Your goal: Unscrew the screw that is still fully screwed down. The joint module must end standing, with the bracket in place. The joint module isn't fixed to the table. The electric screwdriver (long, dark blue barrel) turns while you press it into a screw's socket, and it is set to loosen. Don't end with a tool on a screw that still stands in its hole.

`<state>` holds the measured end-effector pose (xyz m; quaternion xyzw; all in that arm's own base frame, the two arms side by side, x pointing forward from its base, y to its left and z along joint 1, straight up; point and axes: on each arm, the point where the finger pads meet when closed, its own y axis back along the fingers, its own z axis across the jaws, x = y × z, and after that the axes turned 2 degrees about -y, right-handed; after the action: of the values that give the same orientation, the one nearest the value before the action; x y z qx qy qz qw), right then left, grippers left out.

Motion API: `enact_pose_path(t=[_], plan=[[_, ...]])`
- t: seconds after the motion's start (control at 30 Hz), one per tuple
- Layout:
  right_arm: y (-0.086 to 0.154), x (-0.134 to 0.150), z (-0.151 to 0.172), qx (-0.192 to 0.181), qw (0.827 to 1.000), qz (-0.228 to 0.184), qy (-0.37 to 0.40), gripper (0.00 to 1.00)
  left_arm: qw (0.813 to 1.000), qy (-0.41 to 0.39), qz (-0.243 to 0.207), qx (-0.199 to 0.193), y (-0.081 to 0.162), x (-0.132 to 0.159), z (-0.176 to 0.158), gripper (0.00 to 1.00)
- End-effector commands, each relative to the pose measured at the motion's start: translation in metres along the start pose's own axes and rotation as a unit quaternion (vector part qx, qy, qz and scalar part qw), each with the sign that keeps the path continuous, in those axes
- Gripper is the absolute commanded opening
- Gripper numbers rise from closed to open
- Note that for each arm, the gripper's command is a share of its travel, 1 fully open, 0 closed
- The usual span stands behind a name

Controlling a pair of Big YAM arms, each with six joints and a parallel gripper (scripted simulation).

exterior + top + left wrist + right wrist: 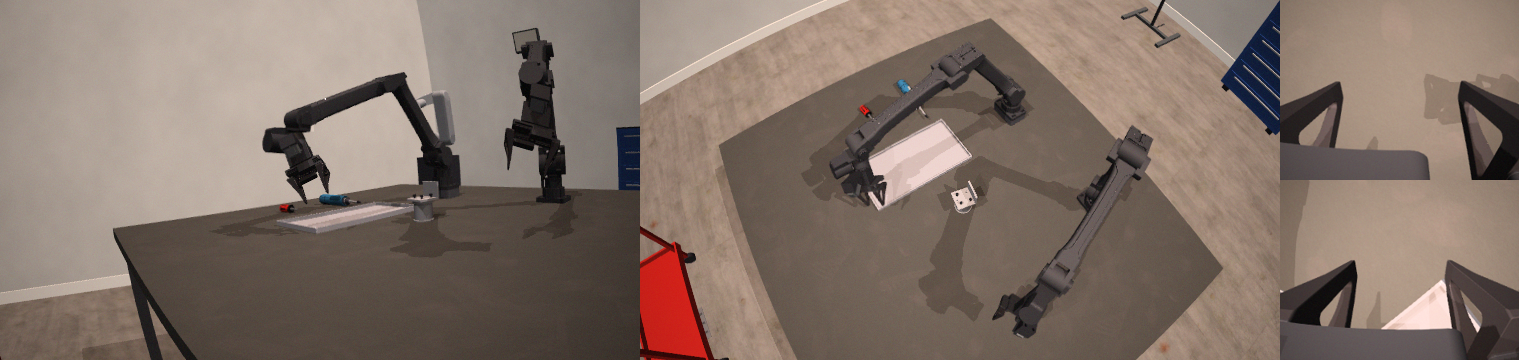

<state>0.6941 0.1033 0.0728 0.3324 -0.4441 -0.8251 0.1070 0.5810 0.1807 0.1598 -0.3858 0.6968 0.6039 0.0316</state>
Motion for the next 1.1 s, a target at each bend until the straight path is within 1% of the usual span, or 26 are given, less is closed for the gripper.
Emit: enact_pose_path(t=[0.0, 0.07, 0.23, 0.27, 0.47, 0.63, 0.8, 1.07], plan=[[-0.025, -0.039, 0.024, -0.019, 0.996, 0.001, 0.088, 0.65, 1.0, 0.003, -0.021, 0.004, 0.011, -0.02, -0.005, 0.86], [-0.035, -0.049, 0.034, -0.029, 0.993, -0.001, 0.116, 0.65, 1.0, 0.003, -0.021, 0.004, 0.011, -0.02, -0.005, 0.86], [-0.035, -0.049, 0.034, -0.029, 0.993, 0.0, 0.116, 0.65, 1.0, 0.003, -0.021, 0.004, 0.011, -0.02, -0.005, 0.86], [-0.038, -0.052, 0.037, -0.033, 0.991, -0.004, 0.128, 0.65, 1.0, 0.003, -0.021, 0.004, 0.011, -0.02, -0.005, 0.86], [-0.071, -0.076, 0.078, -0.067, 0.975, -0.013, 0.212, 0.65, 1.0, 0.003, -0.021, 0.004, 0.011, -0.02, -0.005, 0.86], [-0.096, -0.096, 0.109, -0.094, 0.955, -0.021, 0.28, 0.65, 1.0, 0.003, -0.021, 0.004, 0.011, -0.02, -0.005, 0.86], [-0.096, -0.095, 0.109, -0.093, 0.955, -0.021, 0.28, 0.65, 1.0, 0.003, -0.021, 0.004, 0.011, -0.02, -0.005, 0.86], [-0.135, -0.117, 0.167, -0.136, 0.914, -0.043, 0.381, 0.65, 1.0, 0.003, -0.021, 0.004, 0.011, -0.02, -0.005, 0.86]])
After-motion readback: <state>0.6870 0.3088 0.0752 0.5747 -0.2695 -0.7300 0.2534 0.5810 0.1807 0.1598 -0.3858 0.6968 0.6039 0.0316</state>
